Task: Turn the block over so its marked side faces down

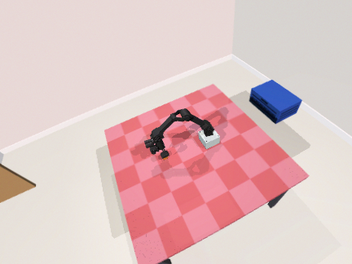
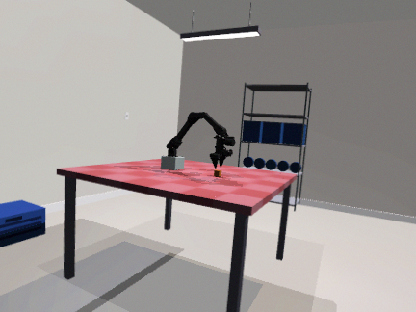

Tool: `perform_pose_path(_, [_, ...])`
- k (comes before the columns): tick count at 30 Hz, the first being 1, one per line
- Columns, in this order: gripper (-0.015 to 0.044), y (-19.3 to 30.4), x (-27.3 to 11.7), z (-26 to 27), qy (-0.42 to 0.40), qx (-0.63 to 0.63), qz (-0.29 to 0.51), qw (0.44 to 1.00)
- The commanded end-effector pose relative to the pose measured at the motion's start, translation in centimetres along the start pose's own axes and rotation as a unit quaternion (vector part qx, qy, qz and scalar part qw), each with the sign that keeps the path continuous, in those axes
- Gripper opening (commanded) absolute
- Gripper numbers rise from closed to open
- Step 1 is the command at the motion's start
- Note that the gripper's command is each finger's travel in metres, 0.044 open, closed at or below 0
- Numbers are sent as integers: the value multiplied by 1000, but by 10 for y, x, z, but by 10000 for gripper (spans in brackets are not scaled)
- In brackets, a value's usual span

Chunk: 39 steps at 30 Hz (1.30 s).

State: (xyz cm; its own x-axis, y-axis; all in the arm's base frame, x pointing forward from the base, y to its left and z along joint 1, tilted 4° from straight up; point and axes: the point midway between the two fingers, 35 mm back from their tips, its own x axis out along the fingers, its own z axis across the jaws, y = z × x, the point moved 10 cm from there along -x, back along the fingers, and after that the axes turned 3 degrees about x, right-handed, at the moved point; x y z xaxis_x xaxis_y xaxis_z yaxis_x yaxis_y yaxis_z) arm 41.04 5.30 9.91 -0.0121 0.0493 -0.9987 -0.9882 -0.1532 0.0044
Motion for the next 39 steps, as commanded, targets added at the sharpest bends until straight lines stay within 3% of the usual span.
perform_pose_path(1, [440, 0, 7, 0, 2, 0, -1, 1000])
perform_pose_path(23, [440, 0, 39, 0, 2, 0, -1, 1000])
perform_pose_path(33, [177, 0, 39, 0, 2, 0, -1, 1000])
perform_pose_path(39, [137, 0, 39, 0, 2, 0, -1, 1000])
